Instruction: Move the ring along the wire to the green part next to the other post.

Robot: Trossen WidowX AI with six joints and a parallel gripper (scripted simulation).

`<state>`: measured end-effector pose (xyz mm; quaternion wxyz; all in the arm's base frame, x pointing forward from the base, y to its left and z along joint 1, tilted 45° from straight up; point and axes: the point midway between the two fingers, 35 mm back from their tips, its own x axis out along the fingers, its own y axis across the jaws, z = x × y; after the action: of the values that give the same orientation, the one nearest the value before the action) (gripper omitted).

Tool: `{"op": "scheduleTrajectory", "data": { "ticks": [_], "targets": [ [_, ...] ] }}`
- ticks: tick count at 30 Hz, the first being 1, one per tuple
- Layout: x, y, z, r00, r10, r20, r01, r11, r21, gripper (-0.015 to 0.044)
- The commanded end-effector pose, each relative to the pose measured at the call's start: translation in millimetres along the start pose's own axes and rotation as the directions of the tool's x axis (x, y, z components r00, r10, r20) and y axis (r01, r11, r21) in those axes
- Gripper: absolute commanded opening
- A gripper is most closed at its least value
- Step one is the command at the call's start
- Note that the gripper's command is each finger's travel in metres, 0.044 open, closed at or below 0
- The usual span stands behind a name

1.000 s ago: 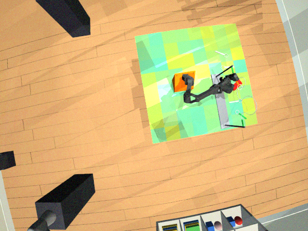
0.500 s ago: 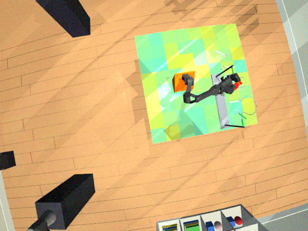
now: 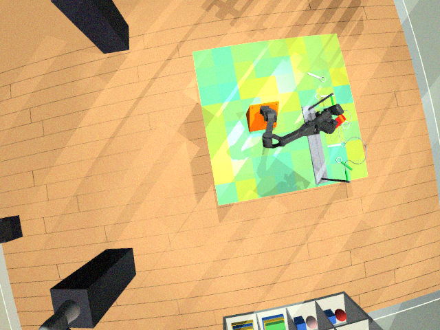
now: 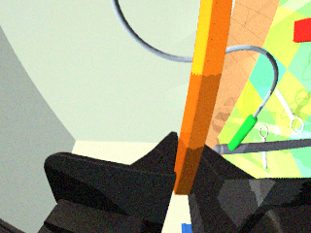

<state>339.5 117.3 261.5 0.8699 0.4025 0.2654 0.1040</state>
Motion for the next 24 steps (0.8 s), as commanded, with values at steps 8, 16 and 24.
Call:
{"op": "scheduleTrajectory", "data": {
  "ticks": [8, 16, 24],
  "targets": [
    [1.5, -12.5, 1.2, 0.994, -0.107, 0.036, 0.112, 0.973, -0.204, -0.0150],
    [1.3, -23.7, 4.2, 0.980, -0.183, 0.078, 0.199, 0.917, -0.347, -0.0150],
    [0.2, -34.5, 8.9, 0.959, -0.250, 0.131, 0.282, 0.831, -0.479, -0.0150]
  ]
}}
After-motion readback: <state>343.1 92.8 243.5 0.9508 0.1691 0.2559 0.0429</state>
